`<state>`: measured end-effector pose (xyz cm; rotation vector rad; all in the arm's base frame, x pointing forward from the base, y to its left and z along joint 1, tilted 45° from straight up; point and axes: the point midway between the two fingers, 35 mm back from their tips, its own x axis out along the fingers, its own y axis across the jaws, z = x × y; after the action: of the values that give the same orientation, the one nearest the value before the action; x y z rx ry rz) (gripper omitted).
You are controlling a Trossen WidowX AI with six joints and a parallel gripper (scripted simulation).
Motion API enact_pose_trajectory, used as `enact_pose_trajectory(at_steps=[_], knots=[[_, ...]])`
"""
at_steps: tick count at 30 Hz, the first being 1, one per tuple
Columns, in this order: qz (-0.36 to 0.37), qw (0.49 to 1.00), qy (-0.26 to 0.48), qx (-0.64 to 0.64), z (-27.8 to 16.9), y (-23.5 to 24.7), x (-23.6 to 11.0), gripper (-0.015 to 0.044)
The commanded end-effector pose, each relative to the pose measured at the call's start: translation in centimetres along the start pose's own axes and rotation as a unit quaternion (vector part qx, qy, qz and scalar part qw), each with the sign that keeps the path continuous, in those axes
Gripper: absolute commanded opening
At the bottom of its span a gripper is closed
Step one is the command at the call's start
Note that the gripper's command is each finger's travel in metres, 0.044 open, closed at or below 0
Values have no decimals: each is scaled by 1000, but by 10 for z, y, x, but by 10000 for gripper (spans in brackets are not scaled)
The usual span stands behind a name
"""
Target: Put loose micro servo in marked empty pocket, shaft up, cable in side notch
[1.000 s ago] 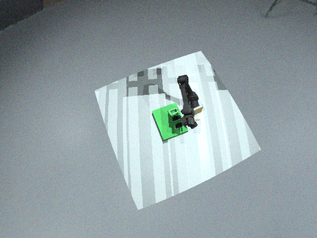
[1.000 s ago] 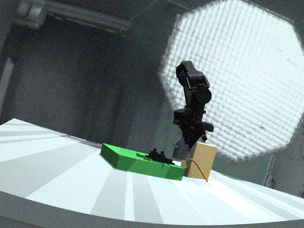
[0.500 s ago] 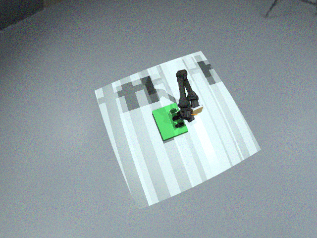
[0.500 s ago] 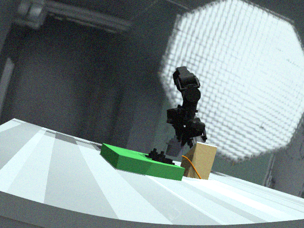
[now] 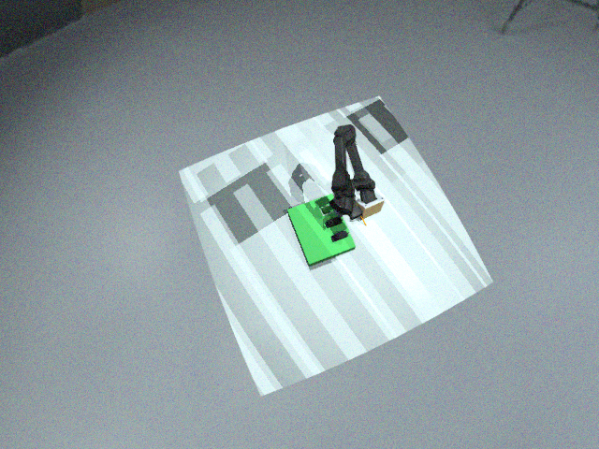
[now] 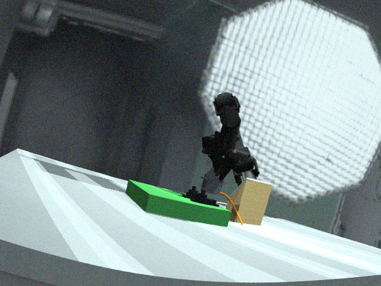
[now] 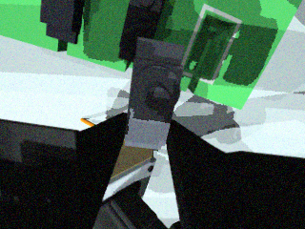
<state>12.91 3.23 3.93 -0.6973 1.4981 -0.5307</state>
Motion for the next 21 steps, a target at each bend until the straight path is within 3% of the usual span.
enact_pose_trajectory(at_steps=[1, 11, 21], knots=[[2, 1000, -5, -1, -1, -13, -1, 0], [1, 1000, -4, -1, -7, -47, 0, 0], [1, 1000, -5, -1, 9, -51, -1, 0]])
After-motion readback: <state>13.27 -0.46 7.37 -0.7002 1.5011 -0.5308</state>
